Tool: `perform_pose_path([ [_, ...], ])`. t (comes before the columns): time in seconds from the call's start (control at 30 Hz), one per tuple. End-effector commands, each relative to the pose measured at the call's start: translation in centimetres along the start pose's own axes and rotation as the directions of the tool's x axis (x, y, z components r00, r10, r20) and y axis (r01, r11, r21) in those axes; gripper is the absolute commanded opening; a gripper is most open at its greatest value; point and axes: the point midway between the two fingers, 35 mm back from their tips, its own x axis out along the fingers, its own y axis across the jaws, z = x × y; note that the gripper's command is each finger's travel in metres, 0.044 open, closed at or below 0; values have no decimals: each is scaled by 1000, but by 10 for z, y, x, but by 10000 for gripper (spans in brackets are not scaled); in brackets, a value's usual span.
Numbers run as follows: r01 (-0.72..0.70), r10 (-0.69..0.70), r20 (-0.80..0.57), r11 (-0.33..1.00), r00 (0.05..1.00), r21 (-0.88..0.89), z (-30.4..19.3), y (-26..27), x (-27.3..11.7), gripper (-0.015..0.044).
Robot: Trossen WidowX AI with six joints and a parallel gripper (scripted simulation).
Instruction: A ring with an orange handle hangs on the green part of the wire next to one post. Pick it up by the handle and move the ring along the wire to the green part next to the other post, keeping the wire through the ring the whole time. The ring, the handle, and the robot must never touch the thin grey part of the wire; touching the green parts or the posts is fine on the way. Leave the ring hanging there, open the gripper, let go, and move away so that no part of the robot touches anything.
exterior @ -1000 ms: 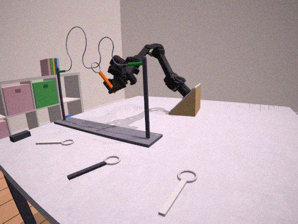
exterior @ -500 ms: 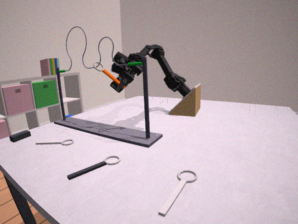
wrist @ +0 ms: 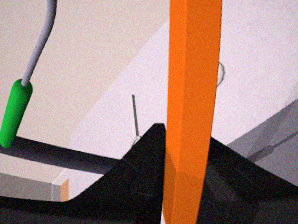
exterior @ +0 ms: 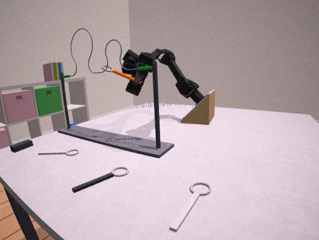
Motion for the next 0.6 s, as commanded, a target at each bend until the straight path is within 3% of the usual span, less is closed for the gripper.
perform_pose_path([
  [0.0,-61,61,4,994,998,89,6,17,-5,-150],
  [0.57,-209,222,7,908,975,363,17,61,-18,-150],
])
